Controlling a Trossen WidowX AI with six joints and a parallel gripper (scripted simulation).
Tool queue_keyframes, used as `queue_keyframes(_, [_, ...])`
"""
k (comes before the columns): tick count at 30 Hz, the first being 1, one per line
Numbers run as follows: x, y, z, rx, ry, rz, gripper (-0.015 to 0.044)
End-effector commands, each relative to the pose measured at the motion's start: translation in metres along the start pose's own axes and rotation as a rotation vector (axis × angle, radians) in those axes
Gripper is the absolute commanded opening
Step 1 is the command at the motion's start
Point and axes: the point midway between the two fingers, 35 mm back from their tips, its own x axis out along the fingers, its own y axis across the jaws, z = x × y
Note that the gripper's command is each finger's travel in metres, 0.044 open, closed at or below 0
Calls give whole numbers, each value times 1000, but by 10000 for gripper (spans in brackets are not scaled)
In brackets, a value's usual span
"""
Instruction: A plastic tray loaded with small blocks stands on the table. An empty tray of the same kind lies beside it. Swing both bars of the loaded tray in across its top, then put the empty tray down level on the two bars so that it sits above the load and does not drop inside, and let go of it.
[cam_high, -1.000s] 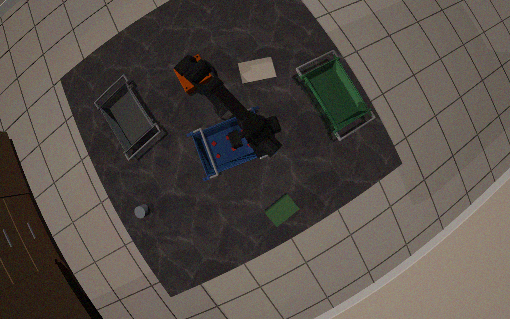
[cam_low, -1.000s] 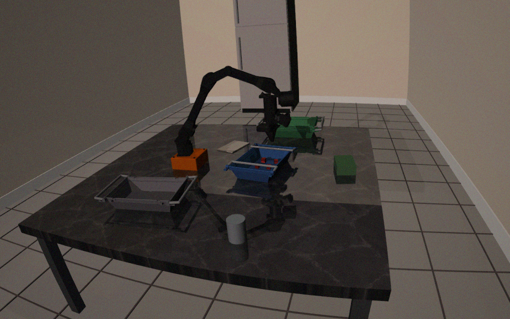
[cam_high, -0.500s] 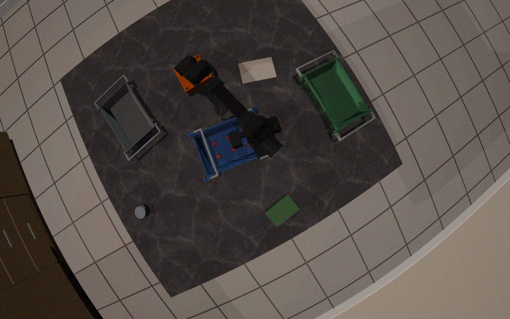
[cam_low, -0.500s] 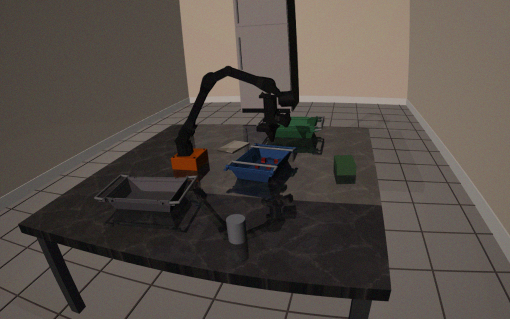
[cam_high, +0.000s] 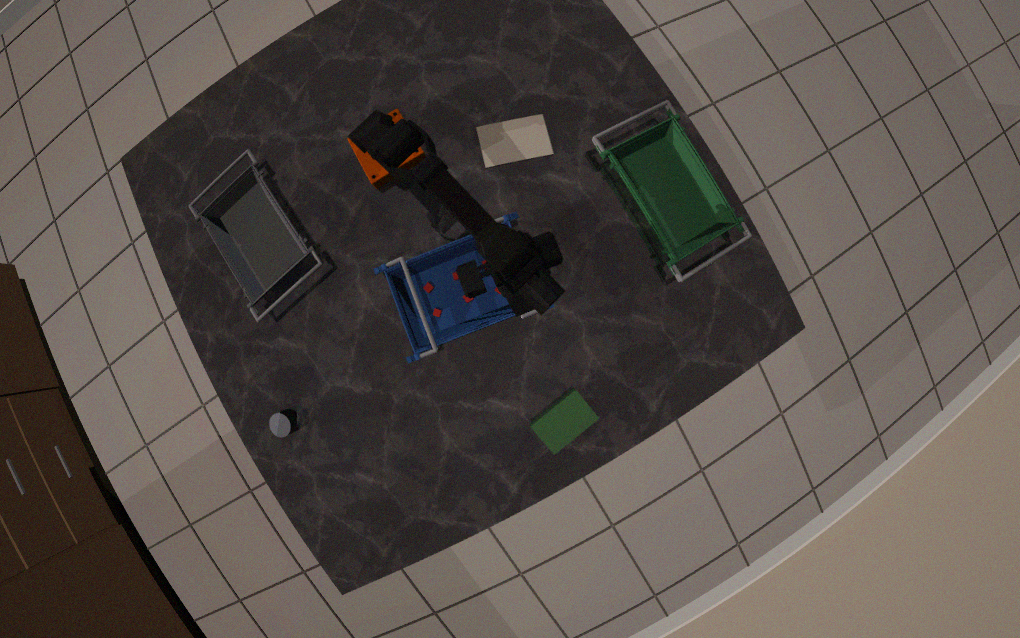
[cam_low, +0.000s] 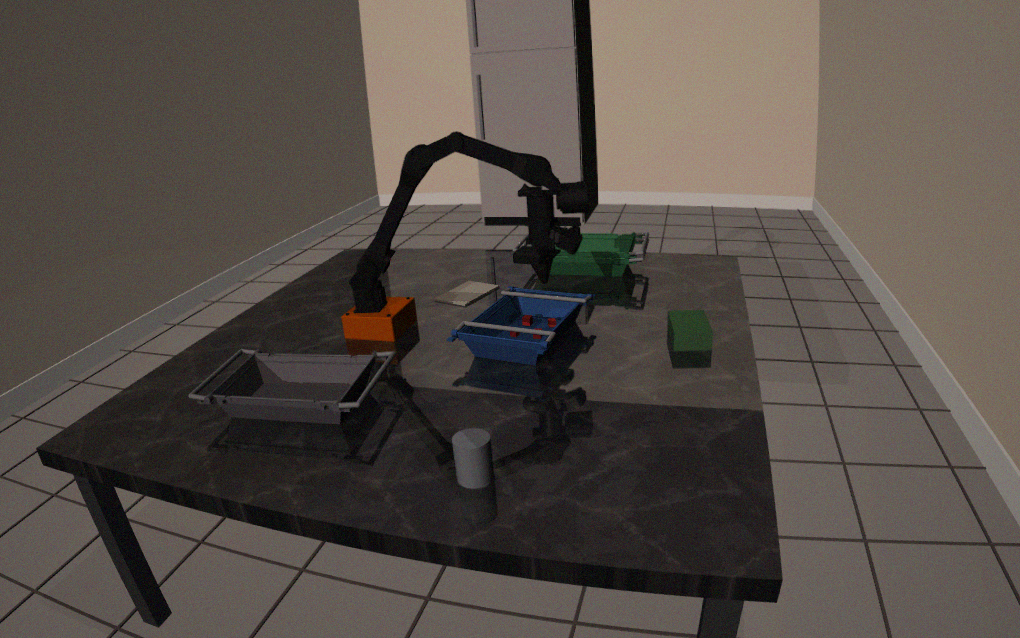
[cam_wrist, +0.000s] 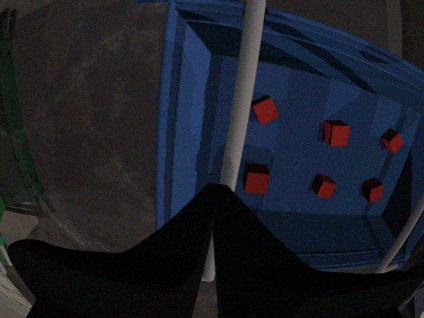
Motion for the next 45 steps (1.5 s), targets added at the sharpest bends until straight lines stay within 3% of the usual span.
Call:
queue_keyframes(1, [0, 0, 0, 0, 0, 0, 0])
queue_keyframes(24, [0, 0, 0, 0, 0, 0, 0])
queue_keyframes(32, [-6, 0, 1, 0, 0, 0, 210])
queue_keyframes(40, [-82, -1, -1, 0, 0, 0, 420])
queue_keyframes(41, [-52, -3, 1, -1, 12, -5, 440])
queue_keyframes(45, [-51, -68, 12, -27, 10, -8, 440])
